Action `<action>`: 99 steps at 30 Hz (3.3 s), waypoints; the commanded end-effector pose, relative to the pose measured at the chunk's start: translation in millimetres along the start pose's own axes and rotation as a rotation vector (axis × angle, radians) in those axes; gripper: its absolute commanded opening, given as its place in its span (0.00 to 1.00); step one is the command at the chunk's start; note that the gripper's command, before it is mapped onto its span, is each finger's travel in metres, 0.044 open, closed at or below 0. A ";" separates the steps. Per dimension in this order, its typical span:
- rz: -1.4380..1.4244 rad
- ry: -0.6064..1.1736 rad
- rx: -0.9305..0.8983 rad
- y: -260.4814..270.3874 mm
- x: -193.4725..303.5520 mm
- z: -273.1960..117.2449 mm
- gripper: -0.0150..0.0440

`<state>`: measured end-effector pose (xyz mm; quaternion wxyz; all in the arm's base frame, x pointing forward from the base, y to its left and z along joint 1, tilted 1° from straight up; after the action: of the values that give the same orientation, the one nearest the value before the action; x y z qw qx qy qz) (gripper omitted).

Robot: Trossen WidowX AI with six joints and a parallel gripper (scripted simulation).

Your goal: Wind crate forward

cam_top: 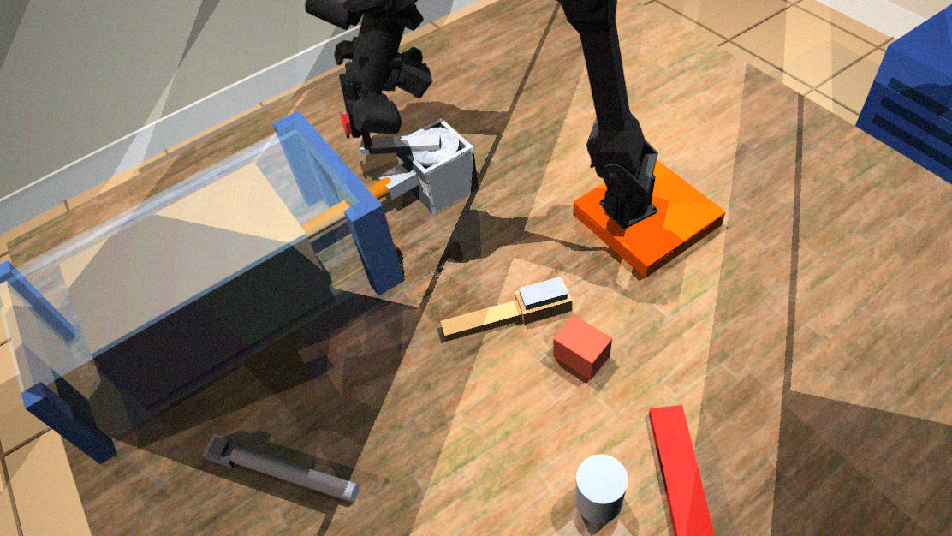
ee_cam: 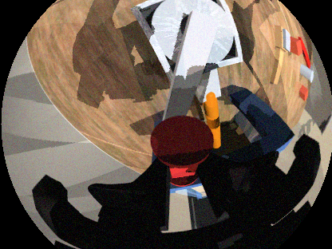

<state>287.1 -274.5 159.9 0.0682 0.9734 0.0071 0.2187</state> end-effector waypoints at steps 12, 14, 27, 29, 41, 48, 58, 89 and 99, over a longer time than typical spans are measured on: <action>-0.021 0.012 0.057 -36.5 10.6 2.3 0.25; -0.021 0.012 0.057 -38.7 10.9 2.1 0.25; -0.021 0.012 0.058 -52.9 11.4 0.4 0.25; -0.021 0.012 0.059 -55.1 11.3 0.1 0.25; -0.020 0.012 0.059 -68.1 9.7 -2.4 0.25; -0.020 0.012 0.060 -75.7 8.1 -4.2 0.25; -0.020 0.012 0.061 -86.0 4.8 -7.0 0.25; -0.019 0.011 0.063 -113.7 -11.7 -18.2 0.25; -0.019 0.010 0.063 -121.0 -18.9 -22.4 0.25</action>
<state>270.6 -160.5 158.7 0.0482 0.9711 0.0247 0.2326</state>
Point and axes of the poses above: the point midway between the two fingers, 35 mm back from their tips, its own z axis out along the fingers, its own y axis across the jaws, x = y × z, the point moved 2 cm from there along -z, back along the fingers, and after that the axes turned 12 degrees about -z, right-handed, at the moved point
